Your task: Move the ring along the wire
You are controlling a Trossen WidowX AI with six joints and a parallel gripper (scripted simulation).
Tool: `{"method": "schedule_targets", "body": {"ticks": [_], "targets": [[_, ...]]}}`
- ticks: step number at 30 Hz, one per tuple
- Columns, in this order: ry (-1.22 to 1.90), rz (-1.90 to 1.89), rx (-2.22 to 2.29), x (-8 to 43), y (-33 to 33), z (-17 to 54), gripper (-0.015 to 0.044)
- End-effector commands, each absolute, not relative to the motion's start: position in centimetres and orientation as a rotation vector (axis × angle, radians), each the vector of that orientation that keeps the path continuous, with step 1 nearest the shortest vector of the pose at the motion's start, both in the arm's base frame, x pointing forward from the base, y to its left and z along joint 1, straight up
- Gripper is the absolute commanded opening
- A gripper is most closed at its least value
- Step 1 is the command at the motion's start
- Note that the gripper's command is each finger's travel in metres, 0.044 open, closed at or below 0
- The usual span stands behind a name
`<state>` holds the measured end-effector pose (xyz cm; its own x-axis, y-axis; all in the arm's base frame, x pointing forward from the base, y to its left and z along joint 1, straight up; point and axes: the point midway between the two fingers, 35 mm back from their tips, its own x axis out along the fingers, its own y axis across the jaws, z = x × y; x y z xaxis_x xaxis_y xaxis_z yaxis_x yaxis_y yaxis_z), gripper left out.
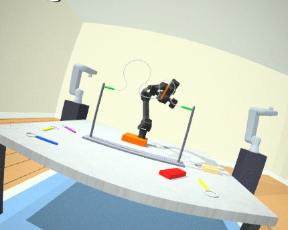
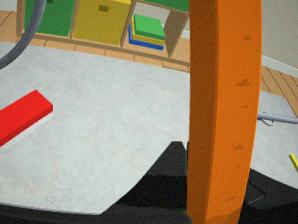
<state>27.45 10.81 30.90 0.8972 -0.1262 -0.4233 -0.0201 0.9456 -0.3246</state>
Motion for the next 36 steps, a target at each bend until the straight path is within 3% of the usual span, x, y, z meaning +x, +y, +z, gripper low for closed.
{"method": "schedule_targets", "body": {"ticks": [1,36], "targets": [[0.44,-0.081,-0.403,27.5,10.2,31.2,-0.015],[0.295,-0.28,-1.12,28.0,6.3,34.7,-0.015]]}}
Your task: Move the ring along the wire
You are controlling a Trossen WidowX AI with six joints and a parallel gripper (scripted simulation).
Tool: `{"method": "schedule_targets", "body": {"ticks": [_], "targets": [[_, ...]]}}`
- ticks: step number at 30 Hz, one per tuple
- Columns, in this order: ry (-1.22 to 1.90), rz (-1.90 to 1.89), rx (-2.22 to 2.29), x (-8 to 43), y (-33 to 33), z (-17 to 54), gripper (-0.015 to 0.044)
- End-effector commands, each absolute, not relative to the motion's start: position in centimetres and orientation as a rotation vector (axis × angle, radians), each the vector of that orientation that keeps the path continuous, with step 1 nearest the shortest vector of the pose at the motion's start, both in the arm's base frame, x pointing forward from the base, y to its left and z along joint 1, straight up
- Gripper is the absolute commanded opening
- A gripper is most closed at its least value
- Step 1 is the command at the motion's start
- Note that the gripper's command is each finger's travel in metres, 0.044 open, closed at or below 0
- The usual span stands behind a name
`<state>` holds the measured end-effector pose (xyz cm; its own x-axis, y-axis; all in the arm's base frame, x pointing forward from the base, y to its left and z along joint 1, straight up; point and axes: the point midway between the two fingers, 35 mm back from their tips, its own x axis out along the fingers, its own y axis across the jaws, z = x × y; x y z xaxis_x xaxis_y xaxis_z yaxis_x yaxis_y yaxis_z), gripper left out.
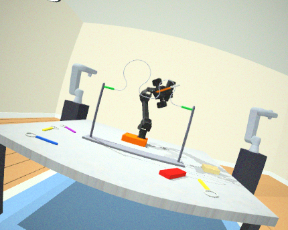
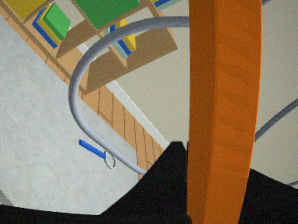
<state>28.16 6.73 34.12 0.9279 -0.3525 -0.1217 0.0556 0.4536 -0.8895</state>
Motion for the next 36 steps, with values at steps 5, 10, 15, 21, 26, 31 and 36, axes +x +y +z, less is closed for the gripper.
{"method": "schedule_targets", "body": {"ticks": [5,10,15,21,26,31,36], "targets": [[0.27,-0.309,-1.224,28.0,6.0,35.4,-0.015],[0.244,-0.338,-1.327,28.0,5.7,36.1,-0.015],[0.217,-0.367,-1.429,28.0,5.6,36.9,-0.015],[0.184,-0.401,-1.549,28.0,5.5,37.8,-0.015],[0.157,-0.428,-1.643,28.0,5.5,38.4,-0.015],[0.129,-0.454,-1.734,28.0,5.6,39.1,-0.015],[0.106,-0.477,-1.809,28.0,5.7,39.5,-0.015]]}}
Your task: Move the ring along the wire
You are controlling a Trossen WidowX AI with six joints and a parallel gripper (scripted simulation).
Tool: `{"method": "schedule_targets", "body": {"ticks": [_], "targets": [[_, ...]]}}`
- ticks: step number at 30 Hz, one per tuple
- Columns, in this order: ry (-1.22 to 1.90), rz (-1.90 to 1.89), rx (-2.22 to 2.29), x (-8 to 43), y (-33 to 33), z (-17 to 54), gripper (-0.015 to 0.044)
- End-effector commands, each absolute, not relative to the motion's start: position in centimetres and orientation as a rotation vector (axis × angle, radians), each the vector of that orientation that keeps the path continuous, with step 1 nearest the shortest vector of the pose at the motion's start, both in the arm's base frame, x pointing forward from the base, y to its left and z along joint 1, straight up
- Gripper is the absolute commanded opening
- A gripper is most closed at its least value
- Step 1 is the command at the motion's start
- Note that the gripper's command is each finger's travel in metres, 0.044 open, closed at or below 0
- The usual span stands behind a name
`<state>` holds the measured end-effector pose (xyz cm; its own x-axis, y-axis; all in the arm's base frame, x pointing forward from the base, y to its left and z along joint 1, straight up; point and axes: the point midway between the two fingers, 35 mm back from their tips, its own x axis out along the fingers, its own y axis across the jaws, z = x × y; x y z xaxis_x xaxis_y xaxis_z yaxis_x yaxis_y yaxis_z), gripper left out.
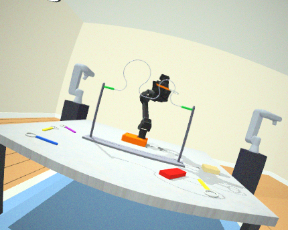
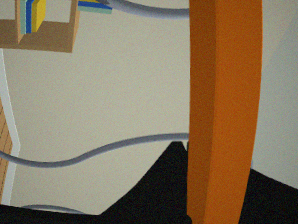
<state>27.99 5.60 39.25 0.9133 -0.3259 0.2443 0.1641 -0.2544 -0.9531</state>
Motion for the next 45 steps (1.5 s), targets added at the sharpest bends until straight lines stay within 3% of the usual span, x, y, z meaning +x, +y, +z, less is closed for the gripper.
{"method": "schedule_targets", "body": {"ticks": [1,20,45], "targets": [[0.103,-0.48,-1.819,28.0,5.7,39.5,-0.015],[0.111,-0.476,-1.797,28.1,4.8,37.5,-0.015],[0.258,-0.333,-1.289,28.3,4.9,28.8,-0.015]]}}
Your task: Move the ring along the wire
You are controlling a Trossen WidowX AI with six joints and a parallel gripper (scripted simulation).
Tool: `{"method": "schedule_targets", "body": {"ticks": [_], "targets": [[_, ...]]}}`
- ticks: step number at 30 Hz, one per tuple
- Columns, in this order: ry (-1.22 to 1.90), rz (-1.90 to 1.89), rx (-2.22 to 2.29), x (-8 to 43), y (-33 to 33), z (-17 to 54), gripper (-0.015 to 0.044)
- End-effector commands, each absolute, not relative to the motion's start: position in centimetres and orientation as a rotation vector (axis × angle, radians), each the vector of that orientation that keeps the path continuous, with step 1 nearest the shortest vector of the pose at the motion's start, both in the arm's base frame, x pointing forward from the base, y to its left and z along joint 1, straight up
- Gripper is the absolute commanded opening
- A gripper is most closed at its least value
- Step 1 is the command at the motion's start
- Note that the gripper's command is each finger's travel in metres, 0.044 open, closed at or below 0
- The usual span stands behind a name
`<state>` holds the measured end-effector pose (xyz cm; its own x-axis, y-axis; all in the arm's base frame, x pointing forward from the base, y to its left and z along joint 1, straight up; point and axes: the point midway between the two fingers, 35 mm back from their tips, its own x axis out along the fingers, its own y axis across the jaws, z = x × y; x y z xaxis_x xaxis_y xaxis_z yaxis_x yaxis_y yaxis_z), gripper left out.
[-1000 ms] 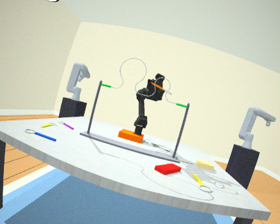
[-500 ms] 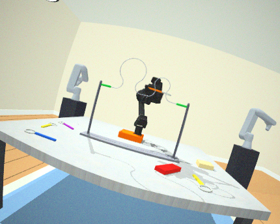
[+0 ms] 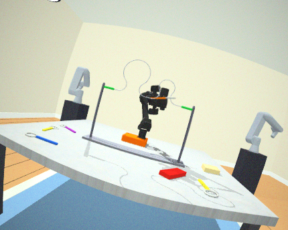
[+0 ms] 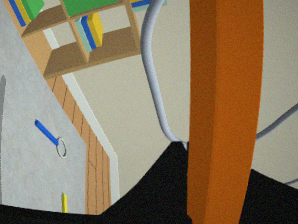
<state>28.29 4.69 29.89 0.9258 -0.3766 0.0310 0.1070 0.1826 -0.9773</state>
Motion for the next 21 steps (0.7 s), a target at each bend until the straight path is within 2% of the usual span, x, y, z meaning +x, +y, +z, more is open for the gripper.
{"method": "schedule_targets", "body": {"ticks": [1,21], "targets": [[0.264,-0.326,-1.265,28.3,5.0,28.4,-0.015],[0.283,-0.17,-0.825,29.0,8.5,22.0,-0.015]]}}
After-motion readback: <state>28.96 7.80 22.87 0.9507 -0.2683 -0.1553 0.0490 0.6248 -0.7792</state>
